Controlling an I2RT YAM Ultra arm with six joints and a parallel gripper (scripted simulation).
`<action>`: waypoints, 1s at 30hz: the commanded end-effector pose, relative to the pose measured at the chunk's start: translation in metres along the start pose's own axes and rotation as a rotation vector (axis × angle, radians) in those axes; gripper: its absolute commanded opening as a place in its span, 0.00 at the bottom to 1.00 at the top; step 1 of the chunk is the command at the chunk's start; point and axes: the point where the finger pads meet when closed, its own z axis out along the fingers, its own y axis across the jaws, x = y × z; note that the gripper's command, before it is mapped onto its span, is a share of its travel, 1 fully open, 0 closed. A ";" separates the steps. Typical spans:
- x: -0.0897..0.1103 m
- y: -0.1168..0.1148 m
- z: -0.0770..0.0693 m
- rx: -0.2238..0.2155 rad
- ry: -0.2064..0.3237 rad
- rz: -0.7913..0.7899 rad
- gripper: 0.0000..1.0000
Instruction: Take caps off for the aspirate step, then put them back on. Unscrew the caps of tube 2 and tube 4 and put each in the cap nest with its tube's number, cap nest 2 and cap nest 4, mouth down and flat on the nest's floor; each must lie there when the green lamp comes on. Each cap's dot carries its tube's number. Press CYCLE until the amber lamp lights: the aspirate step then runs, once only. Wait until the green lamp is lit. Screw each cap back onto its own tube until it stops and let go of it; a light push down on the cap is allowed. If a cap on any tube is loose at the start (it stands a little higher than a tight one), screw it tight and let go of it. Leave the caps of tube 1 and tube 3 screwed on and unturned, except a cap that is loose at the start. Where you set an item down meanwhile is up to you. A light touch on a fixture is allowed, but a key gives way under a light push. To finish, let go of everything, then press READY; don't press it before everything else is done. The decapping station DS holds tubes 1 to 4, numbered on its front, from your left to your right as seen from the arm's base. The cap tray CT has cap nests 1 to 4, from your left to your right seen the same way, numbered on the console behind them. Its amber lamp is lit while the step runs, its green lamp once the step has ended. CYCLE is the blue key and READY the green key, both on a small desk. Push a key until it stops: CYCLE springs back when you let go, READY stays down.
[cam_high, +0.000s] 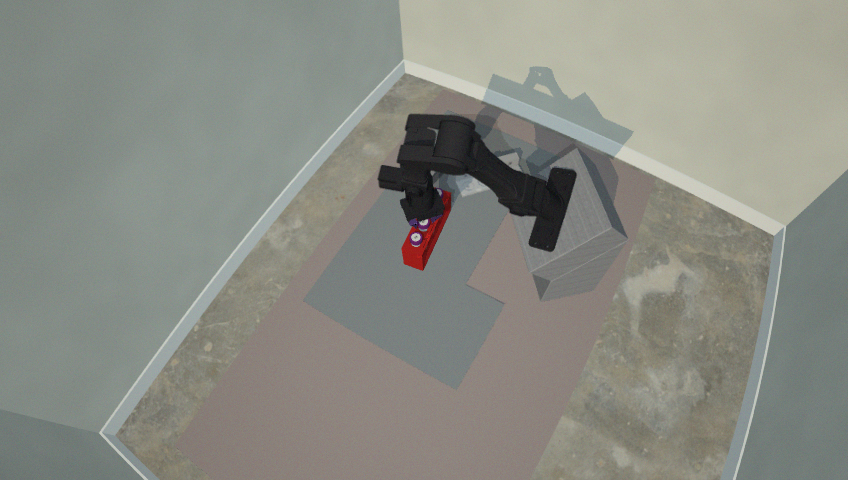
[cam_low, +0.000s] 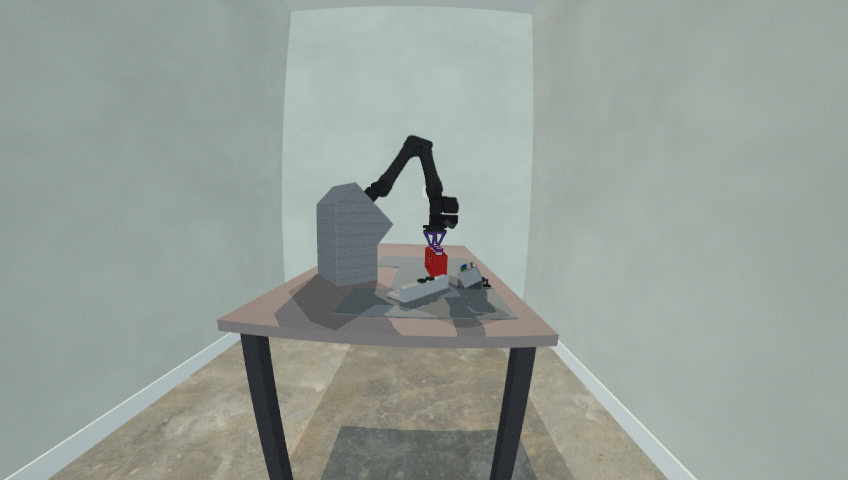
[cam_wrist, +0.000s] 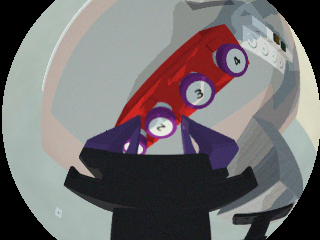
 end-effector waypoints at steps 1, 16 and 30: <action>-0.002 0.002 -0.002 -0.007 -0.008 0.193 0.49; -0.002 0.002 -0.003 -0.009 -0.006 0.609 0.49; -0.002 0.002 -0.003 -0.009 -0.006 0.609 0.00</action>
